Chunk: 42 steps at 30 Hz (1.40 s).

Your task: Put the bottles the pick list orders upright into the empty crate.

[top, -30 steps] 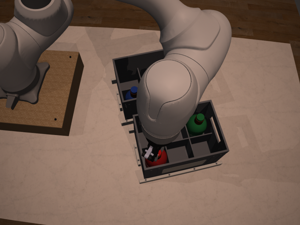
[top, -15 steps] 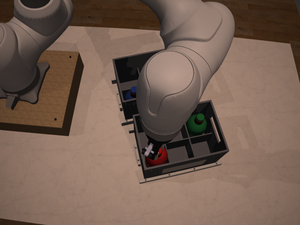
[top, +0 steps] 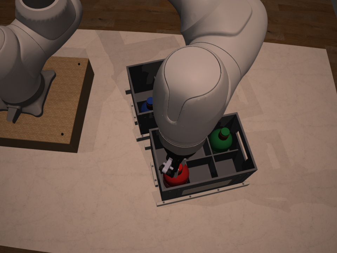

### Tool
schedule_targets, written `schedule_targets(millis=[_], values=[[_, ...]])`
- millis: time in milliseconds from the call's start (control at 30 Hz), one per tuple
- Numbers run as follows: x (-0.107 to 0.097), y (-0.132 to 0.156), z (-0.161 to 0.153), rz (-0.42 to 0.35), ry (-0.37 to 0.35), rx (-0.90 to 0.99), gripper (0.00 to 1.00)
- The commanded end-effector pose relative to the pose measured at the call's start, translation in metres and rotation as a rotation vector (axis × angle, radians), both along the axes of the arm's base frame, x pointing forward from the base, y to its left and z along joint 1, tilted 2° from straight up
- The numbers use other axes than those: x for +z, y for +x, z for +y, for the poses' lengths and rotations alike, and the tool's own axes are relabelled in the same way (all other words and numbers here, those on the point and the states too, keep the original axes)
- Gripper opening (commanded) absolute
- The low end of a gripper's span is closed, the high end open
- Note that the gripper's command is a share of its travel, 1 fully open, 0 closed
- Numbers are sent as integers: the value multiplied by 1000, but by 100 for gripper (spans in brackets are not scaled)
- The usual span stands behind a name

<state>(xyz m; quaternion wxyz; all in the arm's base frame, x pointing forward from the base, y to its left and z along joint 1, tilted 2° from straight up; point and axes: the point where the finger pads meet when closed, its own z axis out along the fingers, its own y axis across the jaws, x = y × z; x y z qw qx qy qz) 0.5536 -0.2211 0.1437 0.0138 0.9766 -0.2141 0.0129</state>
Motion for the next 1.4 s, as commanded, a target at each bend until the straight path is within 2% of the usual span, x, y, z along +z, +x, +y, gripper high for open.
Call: schedule_targets(millis=[0,1367], values=[[4,0,0,0,0,0,0],[66,-1,2,0,0,0,0]])
